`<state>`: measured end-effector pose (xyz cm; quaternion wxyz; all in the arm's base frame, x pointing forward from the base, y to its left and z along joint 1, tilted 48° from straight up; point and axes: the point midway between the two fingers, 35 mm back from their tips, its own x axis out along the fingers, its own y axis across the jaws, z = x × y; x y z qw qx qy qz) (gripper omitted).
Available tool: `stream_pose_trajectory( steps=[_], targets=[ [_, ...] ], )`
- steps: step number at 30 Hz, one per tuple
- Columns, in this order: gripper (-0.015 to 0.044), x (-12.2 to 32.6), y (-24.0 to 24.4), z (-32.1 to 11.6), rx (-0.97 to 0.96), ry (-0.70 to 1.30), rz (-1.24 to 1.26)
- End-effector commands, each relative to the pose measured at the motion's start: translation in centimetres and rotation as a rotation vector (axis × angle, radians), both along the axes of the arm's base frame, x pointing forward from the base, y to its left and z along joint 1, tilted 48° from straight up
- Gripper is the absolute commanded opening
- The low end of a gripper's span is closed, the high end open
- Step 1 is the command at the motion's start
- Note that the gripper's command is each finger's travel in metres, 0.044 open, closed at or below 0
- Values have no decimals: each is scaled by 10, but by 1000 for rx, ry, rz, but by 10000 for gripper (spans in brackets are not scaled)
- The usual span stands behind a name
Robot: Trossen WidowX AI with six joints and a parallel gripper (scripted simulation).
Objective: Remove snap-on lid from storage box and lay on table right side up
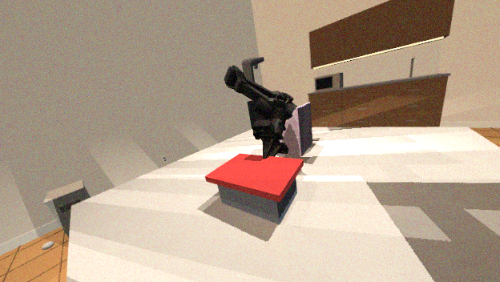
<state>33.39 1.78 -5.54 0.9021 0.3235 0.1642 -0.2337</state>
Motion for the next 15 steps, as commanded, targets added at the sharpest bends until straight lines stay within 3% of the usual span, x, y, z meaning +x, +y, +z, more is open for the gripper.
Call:
stream_pose_trajectory(
  steps=[1, 15],
  targets=[
    [0, -1, 2, 2, 3, -4, 2],
    [0, -2, 4, 4, 3, -4, 2]
  ],
)
